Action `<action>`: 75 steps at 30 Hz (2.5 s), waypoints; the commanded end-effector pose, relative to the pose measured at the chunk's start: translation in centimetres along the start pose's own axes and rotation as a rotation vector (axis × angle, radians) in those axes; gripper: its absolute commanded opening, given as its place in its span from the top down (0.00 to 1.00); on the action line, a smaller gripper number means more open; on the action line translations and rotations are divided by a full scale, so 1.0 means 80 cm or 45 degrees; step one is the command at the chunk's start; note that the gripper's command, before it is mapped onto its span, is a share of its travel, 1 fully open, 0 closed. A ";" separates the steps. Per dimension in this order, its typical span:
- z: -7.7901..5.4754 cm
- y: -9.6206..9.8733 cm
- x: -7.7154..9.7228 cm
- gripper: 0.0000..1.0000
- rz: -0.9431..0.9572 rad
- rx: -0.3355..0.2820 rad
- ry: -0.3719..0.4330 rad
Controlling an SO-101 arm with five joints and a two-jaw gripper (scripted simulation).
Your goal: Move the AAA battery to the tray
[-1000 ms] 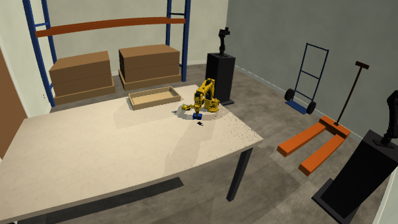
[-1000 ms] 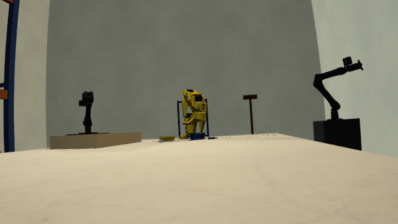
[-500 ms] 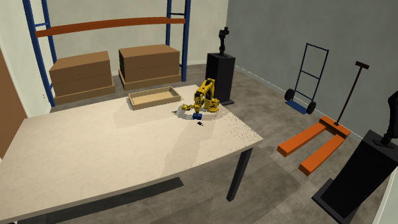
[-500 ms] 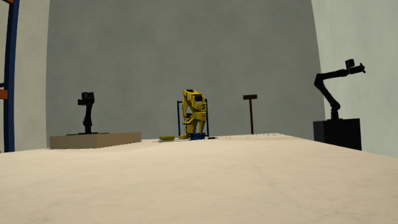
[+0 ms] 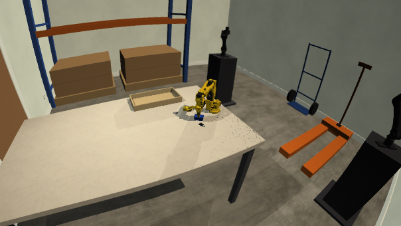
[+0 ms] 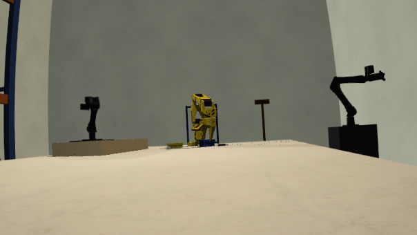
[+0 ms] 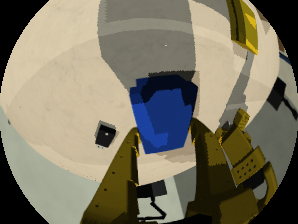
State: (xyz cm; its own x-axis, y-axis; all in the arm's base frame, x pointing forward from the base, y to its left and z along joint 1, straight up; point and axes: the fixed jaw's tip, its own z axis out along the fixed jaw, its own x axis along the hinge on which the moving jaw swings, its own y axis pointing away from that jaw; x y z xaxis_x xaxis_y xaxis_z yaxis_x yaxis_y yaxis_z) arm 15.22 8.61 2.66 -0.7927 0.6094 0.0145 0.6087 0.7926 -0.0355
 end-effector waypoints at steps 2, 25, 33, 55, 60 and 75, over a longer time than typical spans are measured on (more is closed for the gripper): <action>-0.003 0.007 -0.005 0.79 -0.005 -0.045 -0.019; 0.000 0.007 -0.005 0.79 -0.005 -0.045 -0.019; 0.000 0.007 -0.005 0.79 -0.005 -0.045 -0.019; 0.000 0.007 -0.005 0.72 -0.005 -0.045 -0.019; 0.000 0.007 -0.005 0.72 -0.005 -0.045 -0.019; -0.009 0.009 -0.005 0.72 -0.005 -0.045 -0.019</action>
State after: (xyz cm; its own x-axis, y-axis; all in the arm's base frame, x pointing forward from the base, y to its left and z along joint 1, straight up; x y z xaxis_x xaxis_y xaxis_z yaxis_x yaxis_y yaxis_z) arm 15.37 8.70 2.51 -0.7929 0.6092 0.0134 0.6086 0.7928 -0.0323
